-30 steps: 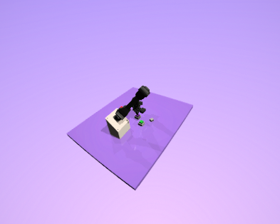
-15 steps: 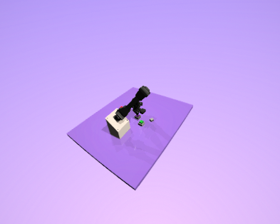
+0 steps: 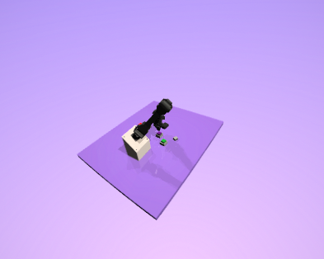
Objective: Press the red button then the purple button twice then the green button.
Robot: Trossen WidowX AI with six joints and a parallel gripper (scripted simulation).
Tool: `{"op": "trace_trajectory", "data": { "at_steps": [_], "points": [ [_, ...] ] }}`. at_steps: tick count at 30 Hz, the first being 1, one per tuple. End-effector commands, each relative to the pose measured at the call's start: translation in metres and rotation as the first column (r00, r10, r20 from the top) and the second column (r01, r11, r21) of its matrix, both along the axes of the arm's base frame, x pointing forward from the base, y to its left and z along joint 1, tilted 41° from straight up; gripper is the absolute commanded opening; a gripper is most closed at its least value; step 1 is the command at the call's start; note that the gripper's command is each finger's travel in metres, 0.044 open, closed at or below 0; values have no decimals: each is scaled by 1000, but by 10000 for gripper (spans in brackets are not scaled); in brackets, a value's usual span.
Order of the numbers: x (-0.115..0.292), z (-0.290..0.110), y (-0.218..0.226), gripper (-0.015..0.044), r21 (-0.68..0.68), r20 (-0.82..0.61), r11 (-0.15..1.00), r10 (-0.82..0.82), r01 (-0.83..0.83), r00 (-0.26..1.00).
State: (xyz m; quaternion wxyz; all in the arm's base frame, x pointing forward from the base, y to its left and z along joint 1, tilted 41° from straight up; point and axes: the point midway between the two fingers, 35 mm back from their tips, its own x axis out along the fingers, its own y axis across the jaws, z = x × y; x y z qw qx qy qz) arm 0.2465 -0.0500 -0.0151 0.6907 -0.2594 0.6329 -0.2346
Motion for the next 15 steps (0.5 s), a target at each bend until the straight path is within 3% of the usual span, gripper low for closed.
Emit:
{"op": "trace_trajectory", "data": {
  "at_steps": [1, 15],
  "points": [
    [-1, 3, 2, 20, -1, -2, 1000, -4, 4, 1000],
    [1, -13, -12, 20, -1, -2, 1000, -4, 4, 1000]
  ]
}}
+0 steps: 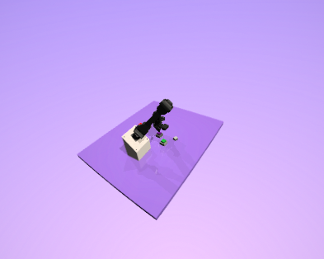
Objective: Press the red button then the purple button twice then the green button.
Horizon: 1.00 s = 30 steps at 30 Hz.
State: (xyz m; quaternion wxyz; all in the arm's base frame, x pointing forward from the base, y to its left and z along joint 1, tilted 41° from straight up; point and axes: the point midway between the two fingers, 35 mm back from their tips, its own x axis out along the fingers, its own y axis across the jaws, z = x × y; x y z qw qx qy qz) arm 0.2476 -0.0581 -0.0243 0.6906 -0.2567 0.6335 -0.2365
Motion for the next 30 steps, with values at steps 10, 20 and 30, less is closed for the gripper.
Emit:
{"op": "trace_trajectory", "data": {
  "at_steps": [10, 20, 30],
  "points": [
    [0, -11, -11, 20, -4, -3, 1000, 3, -3, 1000],
    [0, -11, -11, 20, -4, -3, 1000, 3, -3, 1000],
    [-2, 11, 9, 20, -2, -3, 1000, 2, -2, 1000]
  ]
}}
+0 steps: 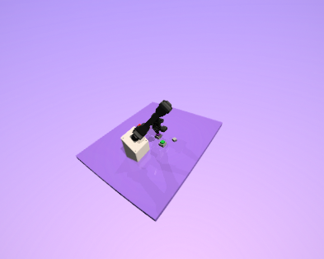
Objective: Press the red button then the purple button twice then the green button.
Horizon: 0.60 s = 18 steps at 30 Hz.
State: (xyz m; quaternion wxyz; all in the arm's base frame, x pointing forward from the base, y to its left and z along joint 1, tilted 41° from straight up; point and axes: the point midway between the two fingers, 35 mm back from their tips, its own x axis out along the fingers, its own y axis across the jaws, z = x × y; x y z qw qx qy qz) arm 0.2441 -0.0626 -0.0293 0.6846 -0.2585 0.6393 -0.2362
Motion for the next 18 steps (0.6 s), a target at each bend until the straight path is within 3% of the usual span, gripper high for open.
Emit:
{"op": "trace_trajectory", "data": {
  "at_steps": [1, 5, 10, 18],
  "points": [
    [1, 18, 15, 20, 0, 14, 1000, 6, -6, 1000],
    [1, 19, 17, 20, 1, 14, 1000, 6, -6, 1000],
    [-3, 62, 55, 20, 4, 14, 1000, 6, -6, 1000],
    [-9, 74, 45, 20, 6, 12, 1000, 6, -6, 1000]
  ]
}}
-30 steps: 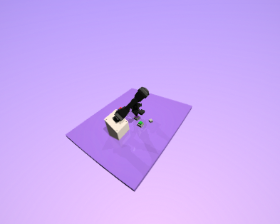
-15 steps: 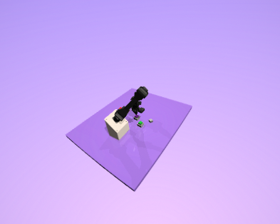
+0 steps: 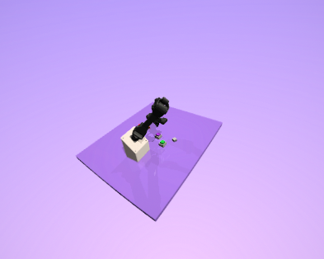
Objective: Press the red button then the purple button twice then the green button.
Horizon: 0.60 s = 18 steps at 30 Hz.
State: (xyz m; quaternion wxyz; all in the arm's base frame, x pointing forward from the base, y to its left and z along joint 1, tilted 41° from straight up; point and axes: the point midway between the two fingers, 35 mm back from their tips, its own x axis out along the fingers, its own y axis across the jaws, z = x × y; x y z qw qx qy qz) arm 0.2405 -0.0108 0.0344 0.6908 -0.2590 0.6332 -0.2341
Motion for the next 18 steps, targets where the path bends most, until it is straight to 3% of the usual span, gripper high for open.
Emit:
{"op": "trace_trajectory", "data": {
  "at_steps": [1, 10, 18],
  "points": [
    [-10, 17, -14, 20, 5, -3, 1000, -3, 3, 1000],
    [-60, 58, -69, 20, -4, -5, 1000, -4, 4, 1000],
    [-57, 43, -81, 20, -1, -5, 1000, -4, 4, 1000]
  ]
}}
